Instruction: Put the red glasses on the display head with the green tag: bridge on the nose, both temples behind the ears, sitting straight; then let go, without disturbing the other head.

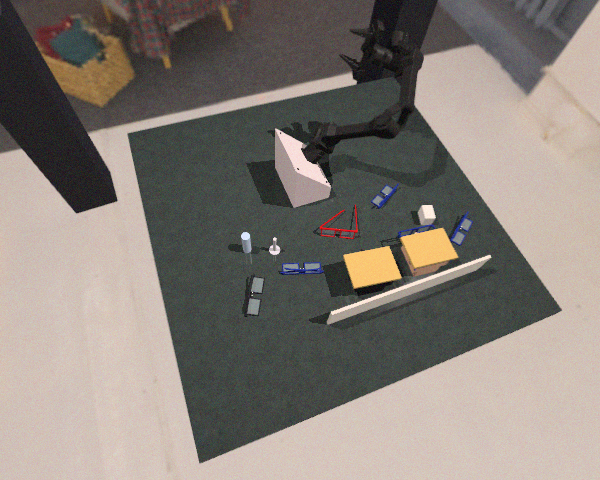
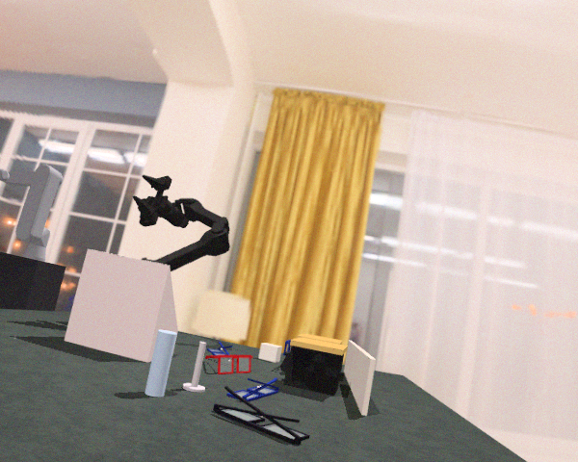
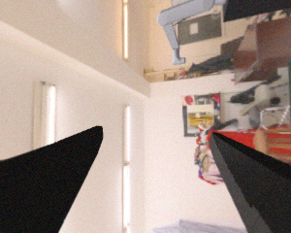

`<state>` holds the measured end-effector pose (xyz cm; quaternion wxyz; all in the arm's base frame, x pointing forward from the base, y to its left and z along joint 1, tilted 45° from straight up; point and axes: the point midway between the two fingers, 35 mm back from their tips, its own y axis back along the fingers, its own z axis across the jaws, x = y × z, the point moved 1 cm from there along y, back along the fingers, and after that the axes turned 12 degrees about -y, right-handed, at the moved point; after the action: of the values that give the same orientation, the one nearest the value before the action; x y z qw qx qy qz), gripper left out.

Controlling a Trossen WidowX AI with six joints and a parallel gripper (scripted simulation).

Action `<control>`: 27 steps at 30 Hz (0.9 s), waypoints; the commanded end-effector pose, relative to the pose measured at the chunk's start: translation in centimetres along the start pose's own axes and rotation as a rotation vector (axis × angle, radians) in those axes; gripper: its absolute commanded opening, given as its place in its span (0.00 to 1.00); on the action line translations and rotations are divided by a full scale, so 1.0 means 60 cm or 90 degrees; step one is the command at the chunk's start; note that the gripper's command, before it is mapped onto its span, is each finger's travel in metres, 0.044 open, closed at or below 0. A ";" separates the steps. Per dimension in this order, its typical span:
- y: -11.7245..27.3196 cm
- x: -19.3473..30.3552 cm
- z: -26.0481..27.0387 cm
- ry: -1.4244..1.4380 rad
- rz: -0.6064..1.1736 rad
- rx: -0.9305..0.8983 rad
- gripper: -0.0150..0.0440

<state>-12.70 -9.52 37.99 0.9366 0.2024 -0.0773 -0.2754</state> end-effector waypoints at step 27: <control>0.124 -0.239 -0.065 -0.183 -0.391 0.024 0.25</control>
<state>-19.44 1.59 37.70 0.8249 0.1984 -0.1200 -0.5155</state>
